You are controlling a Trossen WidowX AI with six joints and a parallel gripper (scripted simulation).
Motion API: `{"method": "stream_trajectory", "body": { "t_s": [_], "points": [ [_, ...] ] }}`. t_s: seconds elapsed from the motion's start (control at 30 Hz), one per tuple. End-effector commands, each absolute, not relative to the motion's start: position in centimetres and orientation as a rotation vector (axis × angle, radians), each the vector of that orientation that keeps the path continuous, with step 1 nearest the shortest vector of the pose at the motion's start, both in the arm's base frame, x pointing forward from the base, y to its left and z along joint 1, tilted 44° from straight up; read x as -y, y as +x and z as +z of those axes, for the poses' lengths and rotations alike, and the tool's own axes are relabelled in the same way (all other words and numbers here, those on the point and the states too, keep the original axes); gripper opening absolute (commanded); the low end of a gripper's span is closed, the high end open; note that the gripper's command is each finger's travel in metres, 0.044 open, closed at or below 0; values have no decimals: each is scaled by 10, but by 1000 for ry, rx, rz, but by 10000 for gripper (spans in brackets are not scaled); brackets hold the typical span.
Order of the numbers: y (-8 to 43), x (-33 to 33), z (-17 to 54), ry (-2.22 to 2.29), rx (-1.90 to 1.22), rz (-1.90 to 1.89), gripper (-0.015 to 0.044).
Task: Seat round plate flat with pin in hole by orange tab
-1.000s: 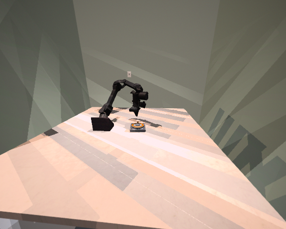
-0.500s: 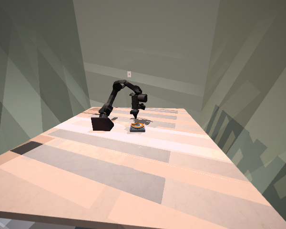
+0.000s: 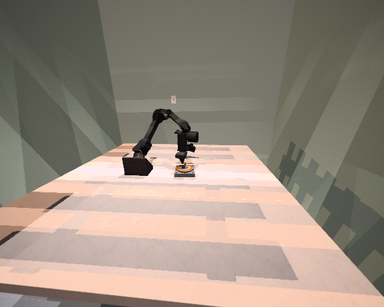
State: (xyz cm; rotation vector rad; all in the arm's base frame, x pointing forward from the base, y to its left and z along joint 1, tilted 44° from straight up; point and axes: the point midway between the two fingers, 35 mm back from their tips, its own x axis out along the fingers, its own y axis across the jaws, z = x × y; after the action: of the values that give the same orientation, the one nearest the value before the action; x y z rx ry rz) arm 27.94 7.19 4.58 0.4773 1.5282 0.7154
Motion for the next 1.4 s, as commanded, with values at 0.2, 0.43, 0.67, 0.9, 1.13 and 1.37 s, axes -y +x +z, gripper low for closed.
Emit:
{"method": "stream_trajectory", "body": {
  "t_s": [0.2, 0.43, 0.67, 0.9, 1.13, 1.37],
  "points": [
    [293, -77, 49, 484, -1524, 716, 0],
    [299, -79, 50, 484, -1524, 716, 0],
    [305, -80, 49, 484, -1523, 716, 0],
    [312, -80, 49, 484, -1523, 716, 0],
    [319, -79, 47, 483, -1522, 716, 0],
    [327, -77, 45, 483, -1522, 716, 0]
  ]
}}
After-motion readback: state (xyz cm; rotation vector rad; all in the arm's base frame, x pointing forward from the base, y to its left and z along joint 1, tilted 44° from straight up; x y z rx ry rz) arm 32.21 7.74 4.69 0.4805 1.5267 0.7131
